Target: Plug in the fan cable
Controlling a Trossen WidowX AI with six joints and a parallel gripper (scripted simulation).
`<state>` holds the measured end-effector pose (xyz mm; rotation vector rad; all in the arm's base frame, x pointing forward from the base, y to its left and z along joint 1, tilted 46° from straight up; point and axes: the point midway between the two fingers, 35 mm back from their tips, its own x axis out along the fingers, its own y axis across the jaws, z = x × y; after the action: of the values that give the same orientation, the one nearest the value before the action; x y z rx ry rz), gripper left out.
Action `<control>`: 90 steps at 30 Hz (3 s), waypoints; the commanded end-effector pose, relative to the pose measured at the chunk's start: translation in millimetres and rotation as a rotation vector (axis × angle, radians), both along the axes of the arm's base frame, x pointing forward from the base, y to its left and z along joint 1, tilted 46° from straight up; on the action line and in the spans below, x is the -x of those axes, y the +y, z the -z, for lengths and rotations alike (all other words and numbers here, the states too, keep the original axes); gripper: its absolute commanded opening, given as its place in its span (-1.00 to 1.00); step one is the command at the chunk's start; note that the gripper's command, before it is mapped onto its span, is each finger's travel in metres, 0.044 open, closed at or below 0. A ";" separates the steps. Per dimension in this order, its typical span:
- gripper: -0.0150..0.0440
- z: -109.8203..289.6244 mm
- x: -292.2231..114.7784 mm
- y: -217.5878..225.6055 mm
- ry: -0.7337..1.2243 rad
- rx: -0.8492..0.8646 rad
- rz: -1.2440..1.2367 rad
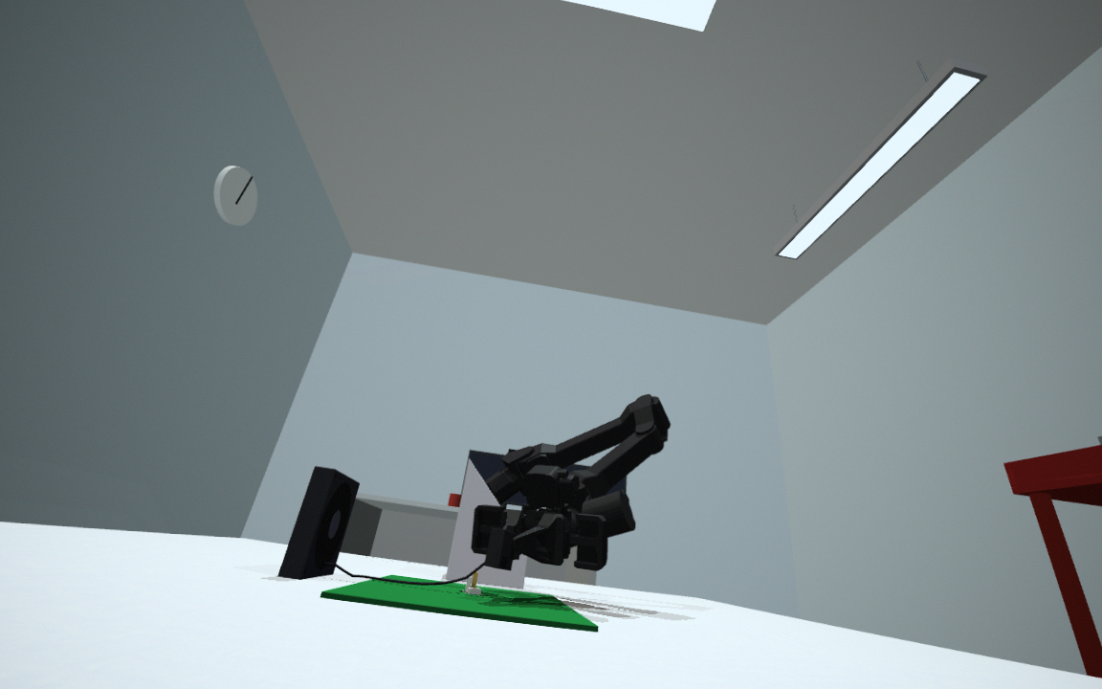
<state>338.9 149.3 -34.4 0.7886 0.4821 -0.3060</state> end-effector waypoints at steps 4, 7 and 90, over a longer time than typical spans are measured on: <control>-0.49 4.3 1.0 4.9 -0.001 -0.002 0.001; -0.49 6.0 1.3 6.7 -0.001 -0.002 0.001; -0.02 21.5 4.4 22.3 0.001 -0.001 0.001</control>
<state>334.5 171.5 -55.9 0.7897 0.4825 -0.3075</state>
